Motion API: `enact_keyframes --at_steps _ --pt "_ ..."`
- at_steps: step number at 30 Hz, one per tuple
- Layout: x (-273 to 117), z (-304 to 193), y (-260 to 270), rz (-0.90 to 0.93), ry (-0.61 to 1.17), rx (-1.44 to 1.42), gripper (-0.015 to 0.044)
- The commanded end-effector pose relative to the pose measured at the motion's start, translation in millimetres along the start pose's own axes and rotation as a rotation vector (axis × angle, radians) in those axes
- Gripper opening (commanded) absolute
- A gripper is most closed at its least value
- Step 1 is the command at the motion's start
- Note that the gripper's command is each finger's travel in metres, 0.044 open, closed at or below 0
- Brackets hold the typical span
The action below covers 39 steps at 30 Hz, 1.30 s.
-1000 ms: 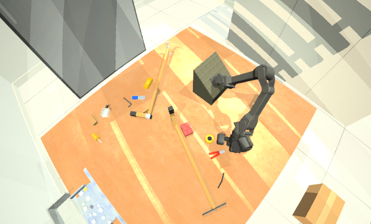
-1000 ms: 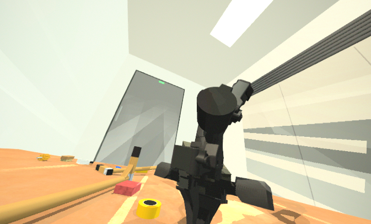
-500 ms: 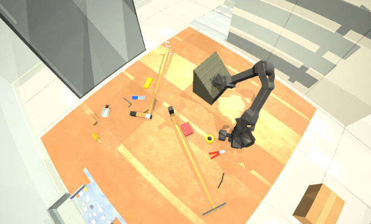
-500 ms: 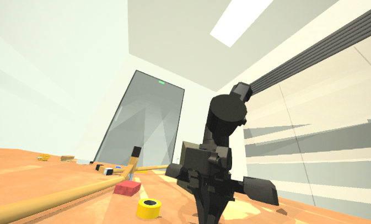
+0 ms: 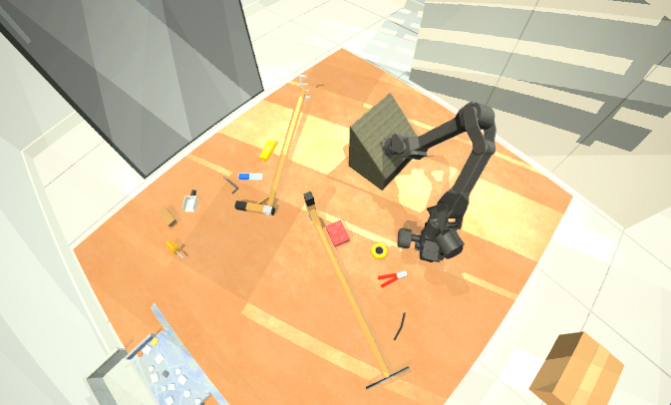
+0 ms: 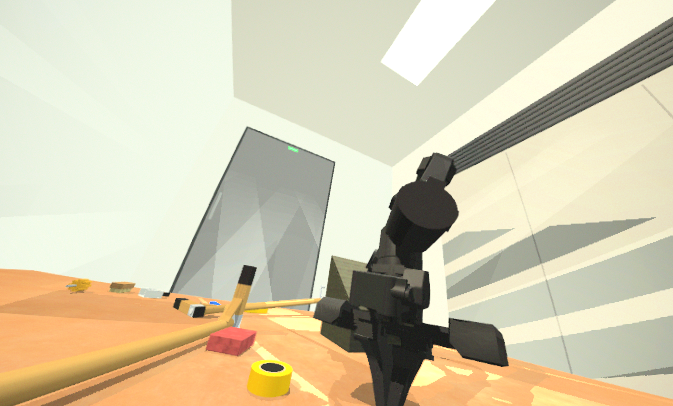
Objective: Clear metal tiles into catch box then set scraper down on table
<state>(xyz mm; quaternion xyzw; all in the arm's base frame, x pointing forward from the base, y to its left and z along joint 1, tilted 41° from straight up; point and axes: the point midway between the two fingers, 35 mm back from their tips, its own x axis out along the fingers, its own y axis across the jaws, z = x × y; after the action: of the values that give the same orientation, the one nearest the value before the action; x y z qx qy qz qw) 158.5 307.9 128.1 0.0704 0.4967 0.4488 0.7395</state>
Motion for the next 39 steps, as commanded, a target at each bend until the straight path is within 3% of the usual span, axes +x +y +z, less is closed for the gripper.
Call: enact_keyframes --at_steps 1,25,39 --pt "-4.9 2.8 -0.3 0.000 0.000 -0.002 0.0000" --pt "-95.3 19.6 -0.7 -0.003 0.000 -0.003 0.0000" --pt "-98.7 40.9 -23.6 -0.065 -0.007 0.122 0.0000"
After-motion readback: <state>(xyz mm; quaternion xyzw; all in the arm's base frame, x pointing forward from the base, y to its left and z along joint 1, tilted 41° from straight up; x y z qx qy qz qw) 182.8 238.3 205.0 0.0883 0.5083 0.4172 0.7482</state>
